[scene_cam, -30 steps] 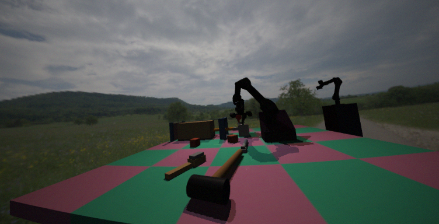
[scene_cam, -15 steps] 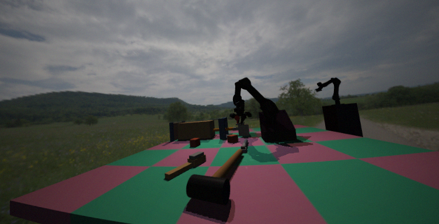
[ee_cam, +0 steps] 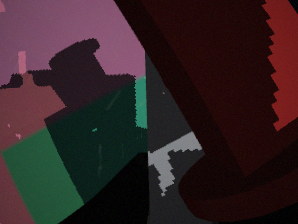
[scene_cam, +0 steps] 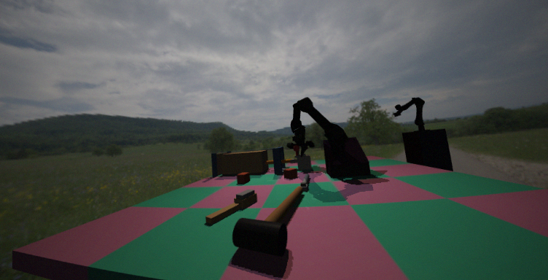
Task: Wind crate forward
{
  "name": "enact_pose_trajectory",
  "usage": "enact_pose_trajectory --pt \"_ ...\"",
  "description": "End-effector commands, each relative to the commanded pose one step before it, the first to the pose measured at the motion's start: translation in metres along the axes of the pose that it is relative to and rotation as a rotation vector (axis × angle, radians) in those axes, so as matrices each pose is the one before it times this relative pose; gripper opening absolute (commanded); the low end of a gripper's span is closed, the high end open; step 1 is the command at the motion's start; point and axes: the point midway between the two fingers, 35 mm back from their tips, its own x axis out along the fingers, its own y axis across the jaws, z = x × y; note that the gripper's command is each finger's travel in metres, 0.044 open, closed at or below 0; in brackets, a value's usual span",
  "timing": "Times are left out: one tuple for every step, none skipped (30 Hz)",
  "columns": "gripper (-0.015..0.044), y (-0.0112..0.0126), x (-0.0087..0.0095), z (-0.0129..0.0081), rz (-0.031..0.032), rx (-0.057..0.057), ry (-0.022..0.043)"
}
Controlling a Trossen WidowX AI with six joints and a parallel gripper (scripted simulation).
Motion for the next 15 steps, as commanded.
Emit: enact_pose_trajectory --pt "0.0053 -0.00005 -0.00036 0.00014 -0.0006 0.0006 0.00001" --pt "0.0079 0.0 0.0 0.0 0.0 0.0 0.0" --pt "0.0105 0.0 0.0 0.0 0.0 0.0 0.0" --pt "0.0131 0.0 0.0 0.0 0.0 0.0 0.0" --pt "0.0157 0.0 0.0 0.0 0.0 0.0 0.0" --pt "0.0184 0.0 0.0 0.0 0.0 0.0 0.0" --pt "0.021 0.0 0.0 0.0 0.0 0.0 0.0" --pt "0.0236 0.0 0.0 0.0 0.0 0.0 0.0" --pt "0.0263 0.0 0.0 0.0 0.0 0.0 0.0" --pt "0.0289 0.0 0.0 0.0 0.0 0.0 0.0" --pt "0.0315 0.0 0.0 0.0 0.0 0.0 0.0" --pt "0.0341 0.0 0.0 0.0 0.0 0.0 0.0" --pt "0.0367 0.0 0.0 0.0 0.0 0.0 0.0" --pt "0.0394 0.0 0.0 0.0 0.0 0.0 0.0" --pt "0.042 0.0 0.0 0.0 0.0 0.0 0.0"
